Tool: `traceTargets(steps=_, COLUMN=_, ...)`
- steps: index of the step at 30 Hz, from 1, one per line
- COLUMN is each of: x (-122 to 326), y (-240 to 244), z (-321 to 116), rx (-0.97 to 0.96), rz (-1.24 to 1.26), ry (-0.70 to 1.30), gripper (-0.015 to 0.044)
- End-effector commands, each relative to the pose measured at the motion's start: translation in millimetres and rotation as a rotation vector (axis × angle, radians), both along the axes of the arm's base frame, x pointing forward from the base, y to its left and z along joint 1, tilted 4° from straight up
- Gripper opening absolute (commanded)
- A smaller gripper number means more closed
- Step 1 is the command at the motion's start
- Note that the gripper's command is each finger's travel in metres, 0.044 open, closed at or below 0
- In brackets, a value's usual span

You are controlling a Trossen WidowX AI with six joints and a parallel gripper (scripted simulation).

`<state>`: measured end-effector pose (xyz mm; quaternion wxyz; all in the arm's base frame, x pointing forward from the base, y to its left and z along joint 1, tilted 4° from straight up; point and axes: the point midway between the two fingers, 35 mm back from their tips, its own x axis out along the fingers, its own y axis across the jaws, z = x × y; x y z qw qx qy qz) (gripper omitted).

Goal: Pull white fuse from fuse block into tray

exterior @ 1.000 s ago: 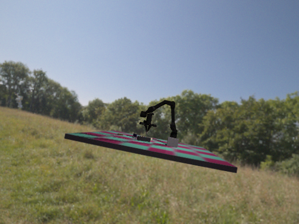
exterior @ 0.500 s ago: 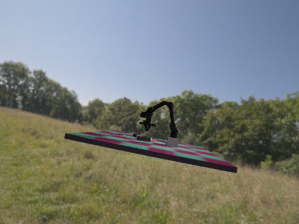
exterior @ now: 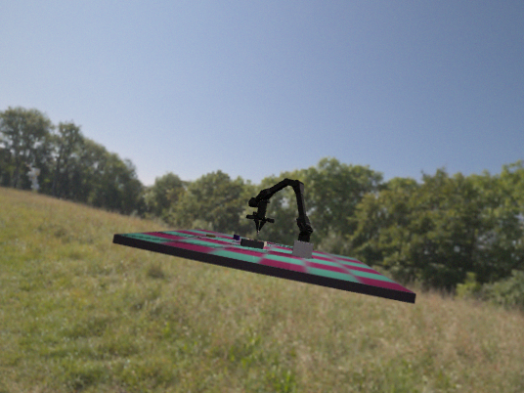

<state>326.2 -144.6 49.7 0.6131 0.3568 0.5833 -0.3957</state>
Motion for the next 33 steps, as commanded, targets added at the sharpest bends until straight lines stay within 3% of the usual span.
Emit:
traceTargets(steps=1, x=1, y=-2, z=-4, rx=-0.004, rz=0.004, ry=-0.004, gripper=0.0000)
traceTargets(steps=23, x=1, y=-5, z=-36, rx=-0.004, rz=0.004, ry=-0.003, gripper=0.0000)
traceTargets(steps=33, x=2, y=-4, z=-33, rx=-0.003, rz=0.000, ry=-0.005, gripper=0.0263)
